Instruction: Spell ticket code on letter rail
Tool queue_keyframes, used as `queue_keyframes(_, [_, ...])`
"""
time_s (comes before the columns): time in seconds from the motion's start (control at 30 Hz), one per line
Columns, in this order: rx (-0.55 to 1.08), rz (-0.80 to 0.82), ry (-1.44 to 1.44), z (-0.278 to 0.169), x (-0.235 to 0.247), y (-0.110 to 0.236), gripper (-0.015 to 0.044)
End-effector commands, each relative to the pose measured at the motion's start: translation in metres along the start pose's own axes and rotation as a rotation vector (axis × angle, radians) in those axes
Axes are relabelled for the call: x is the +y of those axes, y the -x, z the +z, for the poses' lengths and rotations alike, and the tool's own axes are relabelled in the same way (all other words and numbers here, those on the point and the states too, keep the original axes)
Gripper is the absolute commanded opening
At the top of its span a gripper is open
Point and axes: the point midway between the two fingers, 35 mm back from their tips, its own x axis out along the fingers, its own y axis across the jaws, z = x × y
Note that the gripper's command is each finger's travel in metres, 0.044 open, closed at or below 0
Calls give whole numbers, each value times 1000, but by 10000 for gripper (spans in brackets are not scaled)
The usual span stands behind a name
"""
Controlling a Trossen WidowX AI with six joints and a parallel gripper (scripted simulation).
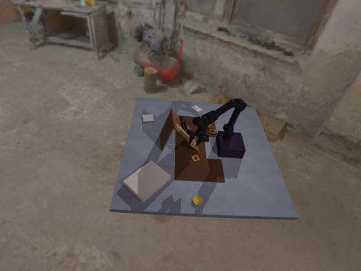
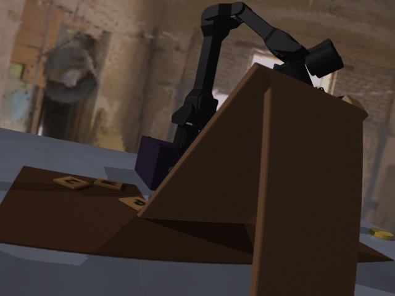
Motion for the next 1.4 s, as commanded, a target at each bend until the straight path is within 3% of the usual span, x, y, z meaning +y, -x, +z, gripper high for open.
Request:
queue_keyframes(0.0, [-4, -71, -46, -10, -19, 18, 0])
queue_keyframes(0.5, [53, -271, -251, -64, -60, 79, 0])
queue_keyframes(1.37, [79, -378, -792, -206, -66, 104, 0])
